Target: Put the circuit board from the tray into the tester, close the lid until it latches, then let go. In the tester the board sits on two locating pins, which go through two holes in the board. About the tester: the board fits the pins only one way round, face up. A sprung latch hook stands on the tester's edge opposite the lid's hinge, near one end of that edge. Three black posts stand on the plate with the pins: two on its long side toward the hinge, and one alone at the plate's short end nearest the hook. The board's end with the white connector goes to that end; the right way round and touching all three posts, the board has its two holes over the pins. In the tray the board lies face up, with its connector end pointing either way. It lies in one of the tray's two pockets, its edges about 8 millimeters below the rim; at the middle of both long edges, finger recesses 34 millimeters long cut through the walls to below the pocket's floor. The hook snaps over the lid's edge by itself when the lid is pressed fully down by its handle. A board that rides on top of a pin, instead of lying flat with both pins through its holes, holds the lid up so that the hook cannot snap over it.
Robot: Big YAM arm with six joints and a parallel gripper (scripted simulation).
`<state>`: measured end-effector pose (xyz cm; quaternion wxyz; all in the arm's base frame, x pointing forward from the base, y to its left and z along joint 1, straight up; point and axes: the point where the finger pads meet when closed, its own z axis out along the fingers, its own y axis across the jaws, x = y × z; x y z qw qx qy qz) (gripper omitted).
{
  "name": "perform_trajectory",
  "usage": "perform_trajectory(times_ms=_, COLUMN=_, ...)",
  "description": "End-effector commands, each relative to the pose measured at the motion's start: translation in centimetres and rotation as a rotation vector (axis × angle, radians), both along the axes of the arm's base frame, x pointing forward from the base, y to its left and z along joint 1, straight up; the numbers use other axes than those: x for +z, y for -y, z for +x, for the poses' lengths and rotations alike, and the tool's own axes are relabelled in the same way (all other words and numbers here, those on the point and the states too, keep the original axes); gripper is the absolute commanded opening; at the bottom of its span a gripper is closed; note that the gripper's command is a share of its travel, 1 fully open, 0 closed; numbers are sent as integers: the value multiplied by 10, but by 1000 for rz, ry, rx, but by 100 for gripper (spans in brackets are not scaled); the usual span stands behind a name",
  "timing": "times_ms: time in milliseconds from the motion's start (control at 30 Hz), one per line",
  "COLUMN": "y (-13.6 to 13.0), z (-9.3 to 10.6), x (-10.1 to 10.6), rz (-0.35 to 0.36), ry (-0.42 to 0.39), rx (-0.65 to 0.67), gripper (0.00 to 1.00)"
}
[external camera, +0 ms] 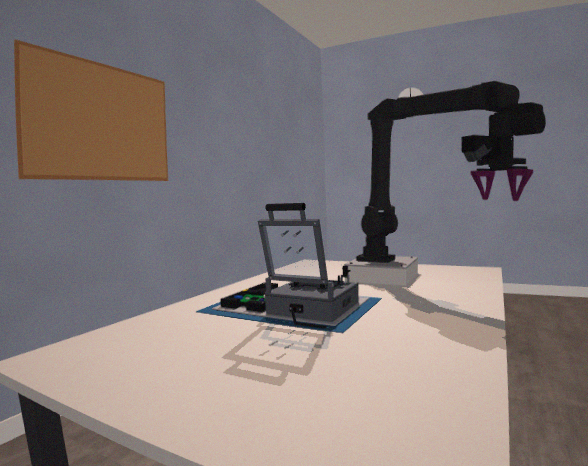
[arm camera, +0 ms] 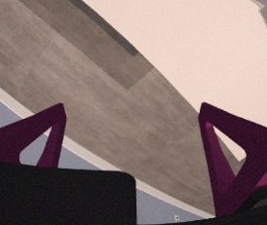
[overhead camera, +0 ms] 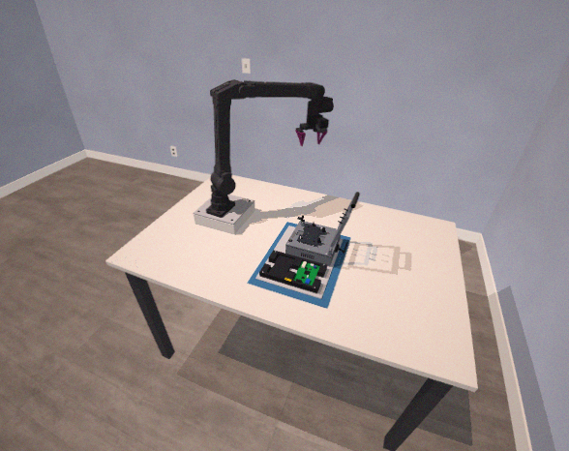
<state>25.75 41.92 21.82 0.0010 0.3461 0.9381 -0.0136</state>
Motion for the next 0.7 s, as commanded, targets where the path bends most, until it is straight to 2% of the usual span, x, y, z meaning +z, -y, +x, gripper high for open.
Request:
perform_trajectory(times_ms=0, y=-1, z=1, x=5, rz=10, ry=6, rx=0, gripper=100)
perform_trajectory(times_ms=533, y=-1, z=1, x=5, rz=10, ry=6, rx=0, gripper=100)
perform_trajectory(times_ms=567, y=-7, z=5, x=20, rz=41, ry=27, rx=0, gripper=100)
perform_trajectory(times_ms=667, y=-5, z=7, x=20, rz=47, ry=31, rx=3, gripper=100)
